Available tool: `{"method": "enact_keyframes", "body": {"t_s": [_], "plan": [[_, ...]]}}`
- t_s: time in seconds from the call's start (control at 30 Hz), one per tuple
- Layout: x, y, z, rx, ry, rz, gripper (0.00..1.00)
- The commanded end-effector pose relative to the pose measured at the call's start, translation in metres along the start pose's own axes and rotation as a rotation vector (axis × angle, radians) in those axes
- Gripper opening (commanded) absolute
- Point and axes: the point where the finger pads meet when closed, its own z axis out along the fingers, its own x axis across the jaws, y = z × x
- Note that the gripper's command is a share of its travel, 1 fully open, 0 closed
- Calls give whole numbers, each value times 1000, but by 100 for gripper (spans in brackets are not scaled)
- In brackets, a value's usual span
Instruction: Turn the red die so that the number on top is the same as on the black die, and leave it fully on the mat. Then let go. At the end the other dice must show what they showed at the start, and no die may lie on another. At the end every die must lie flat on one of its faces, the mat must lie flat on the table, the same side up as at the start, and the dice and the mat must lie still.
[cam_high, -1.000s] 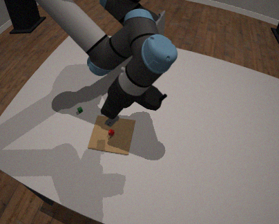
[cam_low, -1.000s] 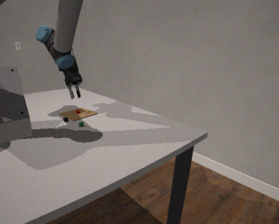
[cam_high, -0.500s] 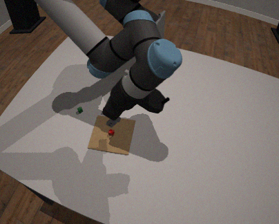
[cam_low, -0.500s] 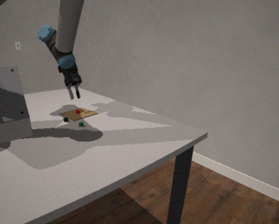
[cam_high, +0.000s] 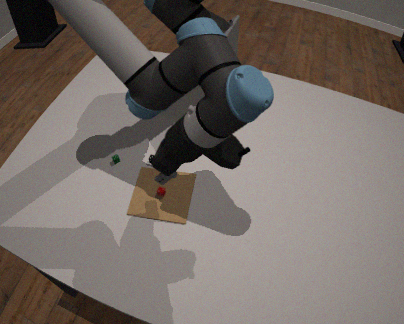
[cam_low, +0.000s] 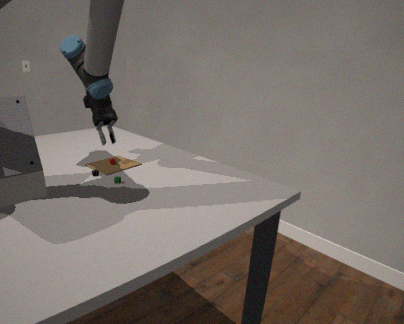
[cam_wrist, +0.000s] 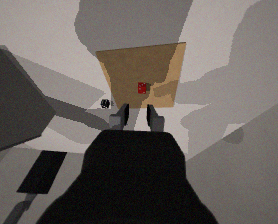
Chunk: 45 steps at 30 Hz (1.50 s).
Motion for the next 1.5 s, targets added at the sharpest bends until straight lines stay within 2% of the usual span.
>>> {"method": "enact_keyframes", "body": {"t_s": [0.0, 0.73, 1.47], "plan": [[0, -1, 0, -34, -9, 3, 64], [1, 3, -1, -124, 11, 3, 64], [3, 7, -3, -161, 32, 2, 64]]}}
